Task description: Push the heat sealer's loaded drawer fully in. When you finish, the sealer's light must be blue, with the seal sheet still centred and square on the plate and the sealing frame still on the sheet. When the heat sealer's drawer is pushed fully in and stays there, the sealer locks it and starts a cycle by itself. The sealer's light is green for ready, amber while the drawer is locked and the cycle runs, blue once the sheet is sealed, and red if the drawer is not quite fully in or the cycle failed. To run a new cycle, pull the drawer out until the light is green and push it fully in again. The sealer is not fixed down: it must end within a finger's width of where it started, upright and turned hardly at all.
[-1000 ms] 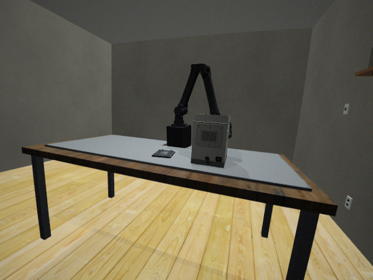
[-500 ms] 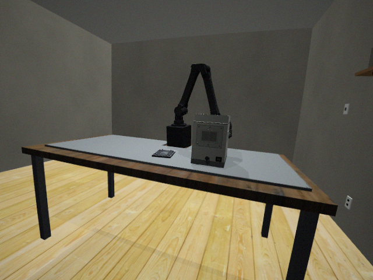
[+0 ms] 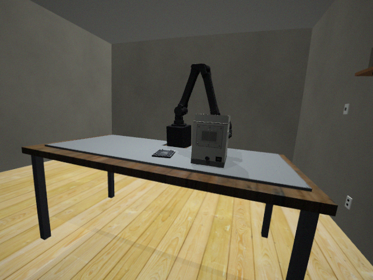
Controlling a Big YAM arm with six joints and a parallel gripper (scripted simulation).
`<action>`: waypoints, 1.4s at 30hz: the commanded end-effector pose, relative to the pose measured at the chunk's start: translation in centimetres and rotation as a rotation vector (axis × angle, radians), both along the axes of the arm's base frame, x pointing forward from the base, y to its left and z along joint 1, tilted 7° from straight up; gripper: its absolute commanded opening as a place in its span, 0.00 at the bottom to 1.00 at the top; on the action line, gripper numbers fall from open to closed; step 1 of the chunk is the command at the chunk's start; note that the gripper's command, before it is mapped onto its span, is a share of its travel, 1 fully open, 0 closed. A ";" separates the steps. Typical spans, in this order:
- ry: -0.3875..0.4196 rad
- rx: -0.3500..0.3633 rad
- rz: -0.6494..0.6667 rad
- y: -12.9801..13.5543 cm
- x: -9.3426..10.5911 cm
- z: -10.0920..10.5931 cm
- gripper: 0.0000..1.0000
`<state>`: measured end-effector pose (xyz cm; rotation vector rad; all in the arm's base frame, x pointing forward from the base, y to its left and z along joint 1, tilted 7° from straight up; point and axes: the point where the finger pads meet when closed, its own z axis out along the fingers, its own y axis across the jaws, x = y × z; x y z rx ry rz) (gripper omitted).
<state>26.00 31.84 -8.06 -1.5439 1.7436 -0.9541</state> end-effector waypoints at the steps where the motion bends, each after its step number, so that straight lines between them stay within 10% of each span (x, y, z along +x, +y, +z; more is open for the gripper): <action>1: 0.006 -0.021 0.005 -0.1 -0.4 -0.5 0.30; 42: -0.004 0.015 0.007 1.5 -2.7 2.0 0.30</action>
